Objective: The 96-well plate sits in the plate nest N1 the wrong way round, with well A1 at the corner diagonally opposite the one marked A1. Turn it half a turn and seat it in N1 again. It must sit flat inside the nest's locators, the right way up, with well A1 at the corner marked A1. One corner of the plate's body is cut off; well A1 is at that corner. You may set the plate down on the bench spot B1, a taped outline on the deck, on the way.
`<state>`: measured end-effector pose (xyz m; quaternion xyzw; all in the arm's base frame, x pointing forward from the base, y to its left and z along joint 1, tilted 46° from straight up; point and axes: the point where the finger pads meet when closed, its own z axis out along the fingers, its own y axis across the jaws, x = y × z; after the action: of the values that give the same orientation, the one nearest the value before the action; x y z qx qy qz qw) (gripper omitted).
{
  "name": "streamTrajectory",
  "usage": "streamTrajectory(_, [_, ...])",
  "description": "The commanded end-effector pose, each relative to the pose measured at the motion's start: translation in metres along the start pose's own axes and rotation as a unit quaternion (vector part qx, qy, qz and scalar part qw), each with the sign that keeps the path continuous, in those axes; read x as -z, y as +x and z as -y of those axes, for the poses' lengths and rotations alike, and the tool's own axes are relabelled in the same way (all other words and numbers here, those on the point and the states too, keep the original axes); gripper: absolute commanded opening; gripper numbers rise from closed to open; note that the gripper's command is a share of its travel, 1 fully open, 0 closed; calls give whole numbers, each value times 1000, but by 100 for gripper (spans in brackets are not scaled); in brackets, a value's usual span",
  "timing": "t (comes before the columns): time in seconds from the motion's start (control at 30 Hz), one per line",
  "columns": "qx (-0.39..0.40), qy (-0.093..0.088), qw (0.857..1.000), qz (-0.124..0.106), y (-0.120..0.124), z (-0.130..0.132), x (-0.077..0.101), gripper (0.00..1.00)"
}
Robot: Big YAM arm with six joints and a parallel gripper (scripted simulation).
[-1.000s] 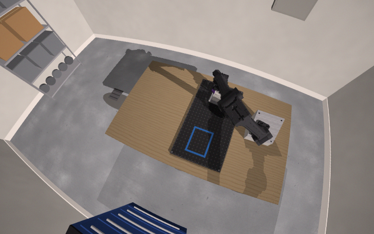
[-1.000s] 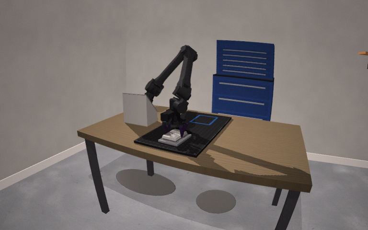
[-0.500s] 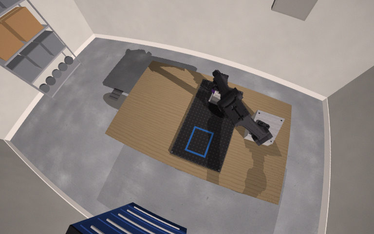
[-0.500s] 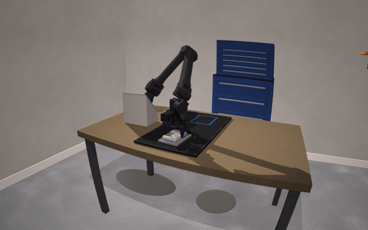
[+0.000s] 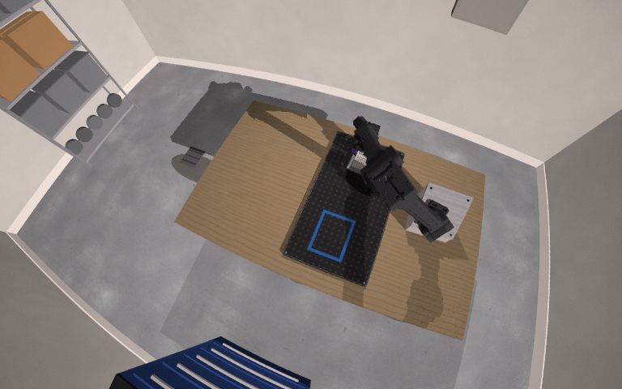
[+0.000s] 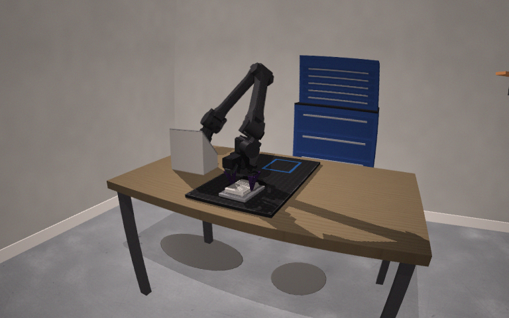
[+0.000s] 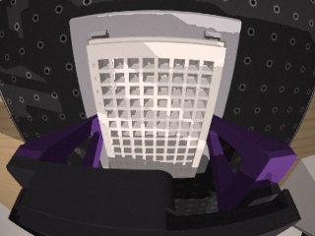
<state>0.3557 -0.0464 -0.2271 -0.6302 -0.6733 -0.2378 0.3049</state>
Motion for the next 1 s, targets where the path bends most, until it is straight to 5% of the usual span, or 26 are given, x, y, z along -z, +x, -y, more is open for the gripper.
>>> streamTrajectory(0.0, [0, -3, 1000, 3, -1, -5, -3, 0])
streamTrajectory(0.7, [-4, -4, 1000, 2, -1, -2, -2, 0])
streamTrajectory(0.73, [-4, -4, 1000, 2, -1, -2, -2, 100])
streamTrajectory(0.97, [-4, -4, 1000, 2, -1, -2, -2, 100])
